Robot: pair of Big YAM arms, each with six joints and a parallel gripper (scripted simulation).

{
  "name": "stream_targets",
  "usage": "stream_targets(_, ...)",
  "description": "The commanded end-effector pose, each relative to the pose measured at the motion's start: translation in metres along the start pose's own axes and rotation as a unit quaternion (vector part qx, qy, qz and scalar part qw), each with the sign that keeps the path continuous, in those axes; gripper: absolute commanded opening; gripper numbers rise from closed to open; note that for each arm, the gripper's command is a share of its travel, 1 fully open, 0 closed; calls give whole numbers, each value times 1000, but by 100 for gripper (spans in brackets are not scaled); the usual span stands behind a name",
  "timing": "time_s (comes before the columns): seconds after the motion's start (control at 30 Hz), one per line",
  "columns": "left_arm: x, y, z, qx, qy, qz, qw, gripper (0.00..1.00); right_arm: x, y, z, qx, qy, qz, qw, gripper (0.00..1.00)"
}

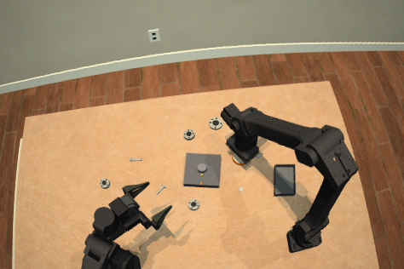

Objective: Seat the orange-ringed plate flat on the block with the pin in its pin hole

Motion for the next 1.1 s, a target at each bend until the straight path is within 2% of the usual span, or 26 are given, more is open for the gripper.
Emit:
stream_targets(0.0,0,-4,0,2,0,-3,1000,100,-6,-1,7,7,-17,-1,1000,38)
stream_targets(0.07,0,-4,0,2,0,-3,1000,100,-7,0,3,7,-17,-1,1000,15)
stream_targets(0.2,0,-4,0,2,0,-3,1000,100,-25,-1,12,7,-24,-1,1000,59)
stream_targets(0.3,0,-4,0,2,0,-3,1000,100,-31,-1,11,7,-24,-1,1000,59)
stream_targets(0.4,0,-4,0,2,0,-3,1000,100,-53,0,10,7,-24,-1,1000,59)
stream_targets(0.5,0,-4,0,2,0,-3,1000,100,-56,0,10,7,-23,-1,1000,59)
stream_targets(0.57,-4,-16,1,17,-1,-2,1000,100,-52,0,9,7,-14,-1,1000,59)
stream_targets(0.63,-6,-14,-1,27,-1,15,1000,100,-55,0,9,7,-14,-1,1000,59)
stream_targets(0.67,-8,-13,0,32,-6,28,999,100,-64,0,10,7,-23,-1,1000,59)
stream_targets(0.8,-18,-9,5,43,-30,76,996,100,-72,0,10,7,-24,-1,1000,59)
stream_targets(0.87,-18,-9,5,43,-30,76,996,100,-72,0,10,7,-24,-1,1000,59)
stream_targets(0.93,-23,-8,7,45,-42,99,993,100,-67,0,9,7,-15,-1,1000,59)
stream_targets(1.0,-25,-7,8,45,-47,109,992,100,-85,0,8,8,-21,-1,1000,59)
stream_targets(1.07,-26,-7,9,44,-50,111,992,100,-87,10,9,16,-22,0,1000,59)
Point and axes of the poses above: on each arm, the point where the finger pads meet when closed, its own x axis out along the fingers, its own z axis across the jaws, y = z × x, the point moved 4 cm from there along -x, back along the fingers, and after that the axes turned 7 degrees about x, right-handed, at the moved point
